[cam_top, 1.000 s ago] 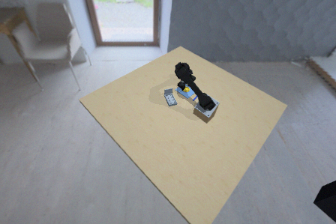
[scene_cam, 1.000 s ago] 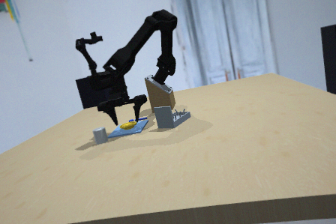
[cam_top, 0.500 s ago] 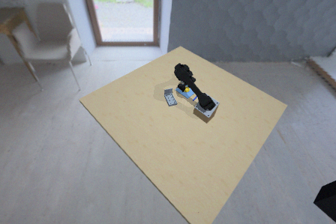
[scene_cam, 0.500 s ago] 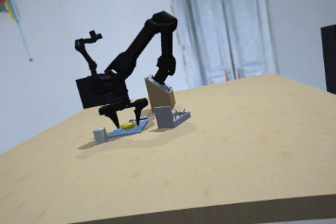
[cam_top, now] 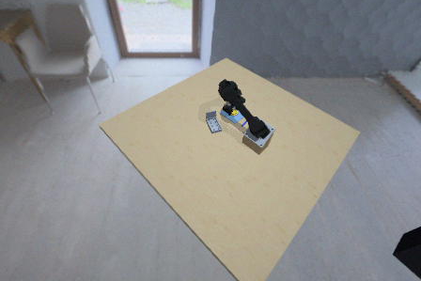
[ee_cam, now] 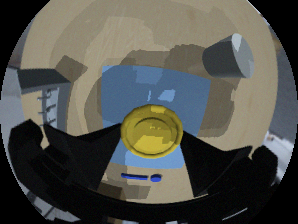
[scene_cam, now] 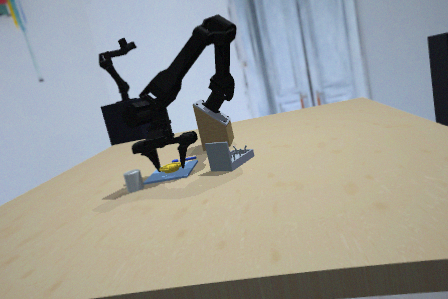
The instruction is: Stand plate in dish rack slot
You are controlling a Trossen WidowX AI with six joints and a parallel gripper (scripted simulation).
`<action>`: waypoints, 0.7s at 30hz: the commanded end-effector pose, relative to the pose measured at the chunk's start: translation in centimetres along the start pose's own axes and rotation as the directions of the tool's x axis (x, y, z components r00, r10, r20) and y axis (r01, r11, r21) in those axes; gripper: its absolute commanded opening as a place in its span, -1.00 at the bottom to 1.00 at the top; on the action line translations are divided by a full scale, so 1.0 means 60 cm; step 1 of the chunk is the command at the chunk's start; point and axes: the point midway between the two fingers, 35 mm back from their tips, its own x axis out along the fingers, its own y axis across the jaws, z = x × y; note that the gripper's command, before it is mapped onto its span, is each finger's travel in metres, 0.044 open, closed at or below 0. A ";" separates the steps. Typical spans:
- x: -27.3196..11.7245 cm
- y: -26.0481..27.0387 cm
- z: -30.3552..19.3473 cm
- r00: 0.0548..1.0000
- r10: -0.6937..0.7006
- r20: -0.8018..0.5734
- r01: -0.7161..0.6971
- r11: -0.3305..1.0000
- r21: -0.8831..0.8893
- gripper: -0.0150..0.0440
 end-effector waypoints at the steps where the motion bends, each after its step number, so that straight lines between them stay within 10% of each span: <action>1: -0.013 -0.002 0.003 1.000 0.001 0.000 -0.001 1.000 0.006 0.21; 9: -0.100 -0.011 0.018 1.000 -0.009 0.001 0.009 1.000 0.007 -0.49; 21: -0.219 -0.017 0.019 1.000 -0.009 0.000 0.009 1.000 0.008 -0.49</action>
